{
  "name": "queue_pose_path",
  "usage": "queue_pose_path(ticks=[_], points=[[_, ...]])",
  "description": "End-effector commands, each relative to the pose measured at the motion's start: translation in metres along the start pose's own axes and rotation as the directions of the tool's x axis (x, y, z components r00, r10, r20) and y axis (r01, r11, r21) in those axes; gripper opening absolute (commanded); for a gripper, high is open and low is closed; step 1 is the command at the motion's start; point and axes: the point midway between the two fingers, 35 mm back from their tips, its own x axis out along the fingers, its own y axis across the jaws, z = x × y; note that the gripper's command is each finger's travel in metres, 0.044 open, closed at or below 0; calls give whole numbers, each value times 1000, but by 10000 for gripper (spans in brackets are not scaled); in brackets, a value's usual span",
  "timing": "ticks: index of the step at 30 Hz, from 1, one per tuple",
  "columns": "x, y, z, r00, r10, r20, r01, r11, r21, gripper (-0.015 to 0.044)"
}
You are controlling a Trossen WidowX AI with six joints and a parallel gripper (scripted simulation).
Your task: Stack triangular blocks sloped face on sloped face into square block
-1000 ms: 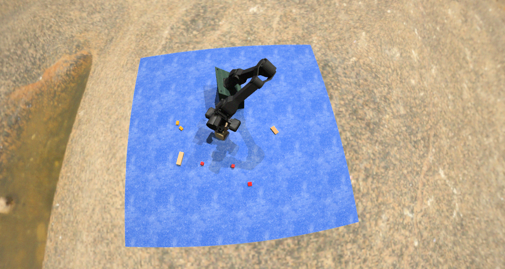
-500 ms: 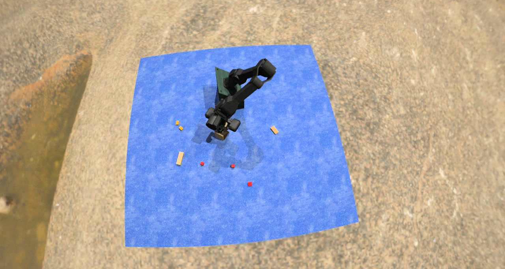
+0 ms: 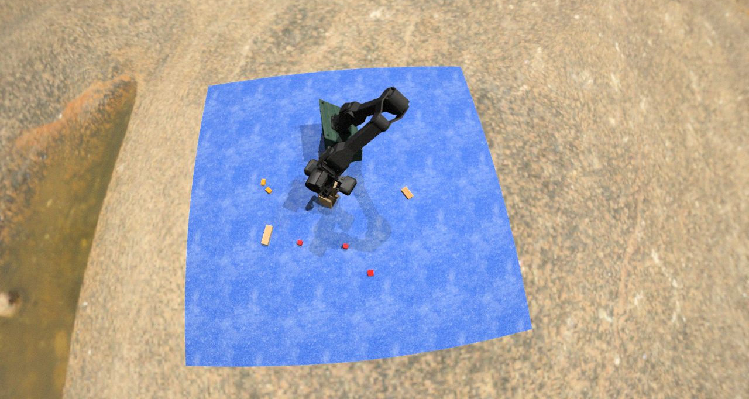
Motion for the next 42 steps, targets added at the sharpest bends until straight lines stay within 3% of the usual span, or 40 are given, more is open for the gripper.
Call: queue_pose_path(ticks=[1,42], points=[[1,0,0,1000,5,0,-5,1000,-5,0],[22,0,10,1000,8,-1,-8,1000,-8,0]])
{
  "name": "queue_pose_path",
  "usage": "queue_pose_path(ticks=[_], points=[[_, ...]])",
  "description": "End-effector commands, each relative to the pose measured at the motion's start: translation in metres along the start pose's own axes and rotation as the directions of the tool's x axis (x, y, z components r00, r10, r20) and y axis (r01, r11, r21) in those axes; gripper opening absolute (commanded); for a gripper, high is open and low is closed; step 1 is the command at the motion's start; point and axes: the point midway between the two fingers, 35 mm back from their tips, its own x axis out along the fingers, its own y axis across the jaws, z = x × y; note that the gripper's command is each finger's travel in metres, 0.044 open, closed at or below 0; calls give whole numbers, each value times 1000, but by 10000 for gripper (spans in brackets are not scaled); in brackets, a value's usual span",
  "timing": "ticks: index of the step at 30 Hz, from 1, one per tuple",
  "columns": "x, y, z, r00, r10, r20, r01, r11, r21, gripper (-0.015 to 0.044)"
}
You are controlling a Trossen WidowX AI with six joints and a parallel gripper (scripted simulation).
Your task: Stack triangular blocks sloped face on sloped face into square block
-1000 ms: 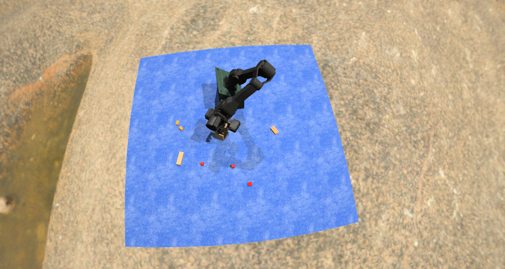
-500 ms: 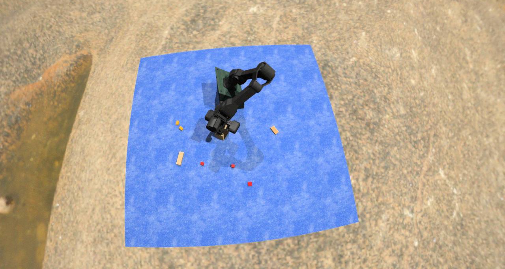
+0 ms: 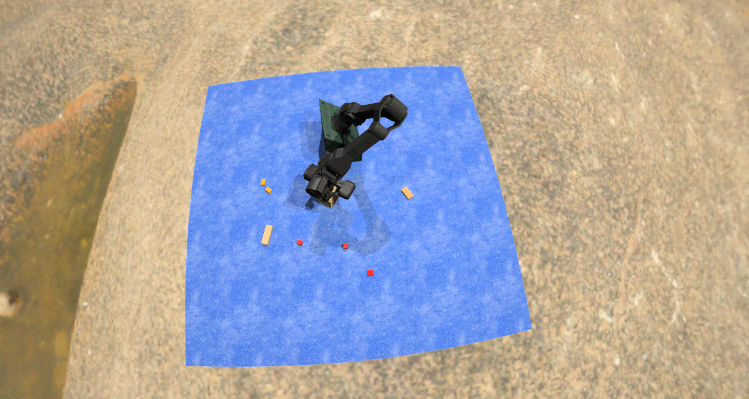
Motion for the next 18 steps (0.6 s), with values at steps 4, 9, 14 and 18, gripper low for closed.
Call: queue_pose_path(ticks=[4,9,14,18], points=[[0,1,2,1000,5,3,-5,1000,4,0],[0,1,3,1000,5,4,-5,1000,7,0],[0,1,3,1000,5,6,-5,1000,9,0],[0,1,3,1000,5,6,-5,1000,9,0]])
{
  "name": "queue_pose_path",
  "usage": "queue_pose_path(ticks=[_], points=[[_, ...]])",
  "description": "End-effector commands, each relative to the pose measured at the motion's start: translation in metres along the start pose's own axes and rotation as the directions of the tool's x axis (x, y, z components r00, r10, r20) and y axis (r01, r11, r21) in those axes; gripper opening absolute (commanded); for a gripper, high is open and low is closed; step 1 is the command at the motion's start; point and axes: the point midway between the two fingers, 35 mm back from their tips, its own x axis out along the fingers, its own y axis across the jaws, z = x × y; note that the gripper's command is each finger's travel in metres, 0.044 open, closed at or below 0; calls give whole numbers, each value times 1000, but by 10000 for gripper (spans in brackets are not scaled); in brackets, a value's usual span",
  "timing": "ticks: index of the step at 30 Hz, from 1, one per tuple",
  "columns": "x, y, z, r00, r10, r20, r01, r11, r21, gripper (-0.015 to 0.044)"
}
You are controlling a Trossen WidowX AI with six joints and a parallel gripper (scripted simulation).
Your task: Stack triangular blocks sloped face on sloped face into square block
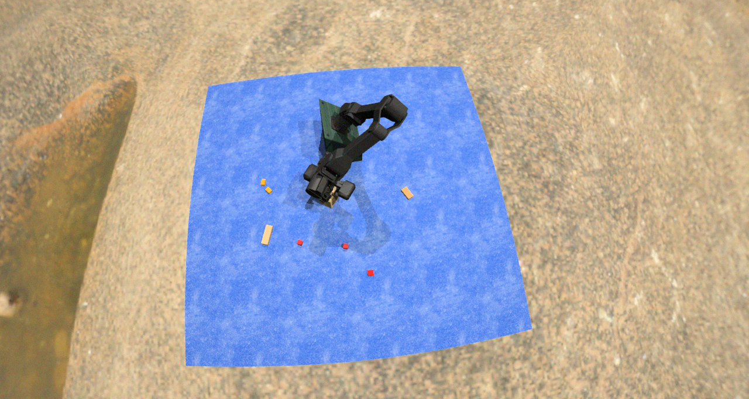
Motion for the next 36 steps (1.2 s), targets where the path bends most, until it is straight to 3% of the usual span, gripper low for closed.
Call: queue_pose_path(ticks=[1,36], points=[[-1,1,2,1000,5,5,-5,1000,3,0],[1,1,2,1000,2,2,-2,1000,1,0]])
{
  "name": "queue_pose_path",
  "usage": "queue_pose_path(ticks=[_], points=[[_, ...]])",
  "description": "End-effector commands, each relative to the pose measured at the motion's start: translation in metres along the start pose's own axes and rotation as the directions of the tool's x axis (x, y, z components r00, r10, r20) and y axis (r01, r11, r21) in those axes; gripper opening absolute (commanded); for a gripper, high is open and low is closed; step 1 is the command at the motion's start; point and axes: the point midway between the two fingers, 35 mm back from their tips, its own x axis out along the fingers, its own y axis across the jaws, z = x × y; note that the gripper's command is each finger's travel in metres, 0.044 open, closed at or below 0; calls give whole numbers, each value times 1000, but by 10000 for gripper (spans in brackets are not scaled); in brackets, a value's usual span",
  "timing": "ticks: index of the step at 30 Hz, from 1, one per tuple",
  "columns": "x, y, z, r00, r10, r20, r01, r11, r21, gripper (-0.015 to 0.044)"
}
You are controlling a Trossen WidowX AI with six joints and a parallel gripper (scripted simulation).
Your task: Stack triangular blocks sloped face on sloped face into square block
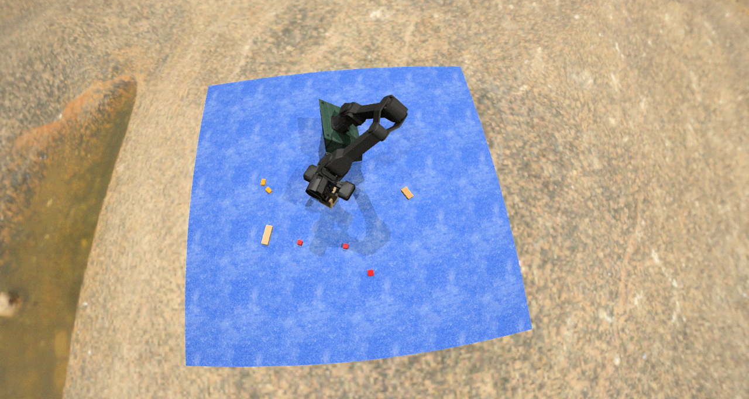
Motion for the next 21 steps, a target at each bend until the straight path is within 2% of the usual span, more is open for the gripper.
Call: queue_pose_path(ticks=[1,3,19,21], points=[[0,0,0,1000,1,1,-1,1000,0,0],[0,1,1,1000,3,1,-3,1000,0,0],[0,0,0,1000,0,0,0,1000,0,420],[0,0,0,1000,0,0,0,1000,0,440]])
